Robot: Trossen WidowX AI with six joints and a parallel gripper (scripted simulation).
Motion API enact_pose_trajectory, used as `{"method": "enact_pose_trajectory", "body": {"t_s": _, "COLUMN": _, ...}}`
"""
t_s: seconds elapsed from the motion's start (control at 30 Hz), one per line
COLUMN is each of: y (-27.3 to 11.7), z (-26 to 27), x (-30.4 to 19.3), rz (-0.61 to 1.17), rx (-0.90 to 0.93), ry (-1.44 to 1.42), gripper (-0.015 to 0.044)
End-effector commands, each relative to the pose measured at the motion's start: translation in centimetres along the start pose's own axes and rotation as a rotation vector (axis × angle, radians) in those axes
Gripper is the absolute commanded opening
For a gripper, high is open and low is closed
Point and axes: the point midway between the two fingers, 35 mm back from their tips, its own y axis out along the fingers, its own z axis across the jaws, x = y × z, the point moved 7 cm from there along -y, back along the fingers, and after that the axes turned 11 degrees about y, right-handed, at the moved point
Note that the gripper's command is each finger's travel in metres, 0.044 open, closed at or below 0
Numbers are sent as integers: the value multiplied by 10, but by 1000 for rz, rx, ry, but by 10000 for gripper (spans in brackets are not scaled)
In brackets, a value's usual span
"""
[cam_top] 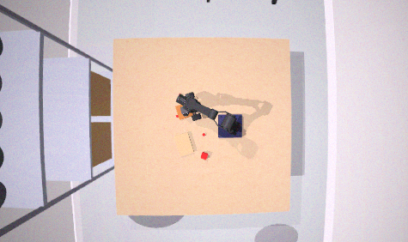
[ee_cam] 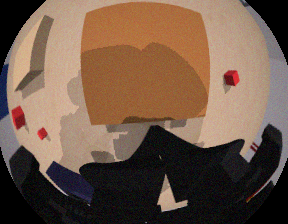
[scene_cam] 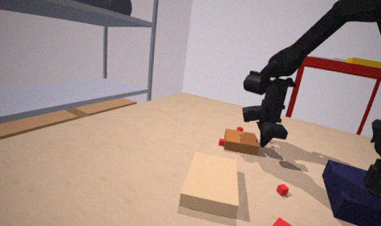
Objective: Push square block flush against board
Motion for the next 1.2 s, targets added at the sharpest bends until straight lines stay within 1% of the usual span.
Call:
{"method": "enact_pose_trajectory", "body": {"t_s": 0.0, "y": 0, "z": -1, "x": -8, "rz": -3, "rx": 3, "ry": -3, "gripper": 0}}
{"method": "enact_pose_trajectory", "body": {"t_s": 0.63, "y": 1, "z": -7, "x": -38, "rz": -1, "rx": 3, "ry": -3, "gripper": 0}}
{"method": "enact_pose_trajectory", "body": {"t_s": 0.7, "y": -11, "z": -8, "x": -32, "rz": 2, "rx": 1, "ry": 0, "gripper": 0}}
{"method": "enact_pose_trajectory", "body": {"t_s": 0.77, "y": -42, "z": -8, "x": -32, "rz": -1, "rx": 2, "ry": -2, "gripper": 0}}
{"method": "enact_pose_trajectory", "body": {"t_s": 0.8, "y": -52, "z": -8, "x": -32, "rz": -1, "rx": 3, "ry": -3, "gripper": 0}}
{"method": "enact_pose_trajectory", "body": {"t_s": 1.03, "y": -51, "z": -8, "x": -30, "rz": -8, "rx": -7, "ry": 0, "gripper": 0}}
{"method": "enact_pose_trajectory", "body": {"t_s": 1.17, "y": -54, "z": 4, "x": -5, "rz": -9, "rx": -4, "ry": -17, "gripper": 0}}
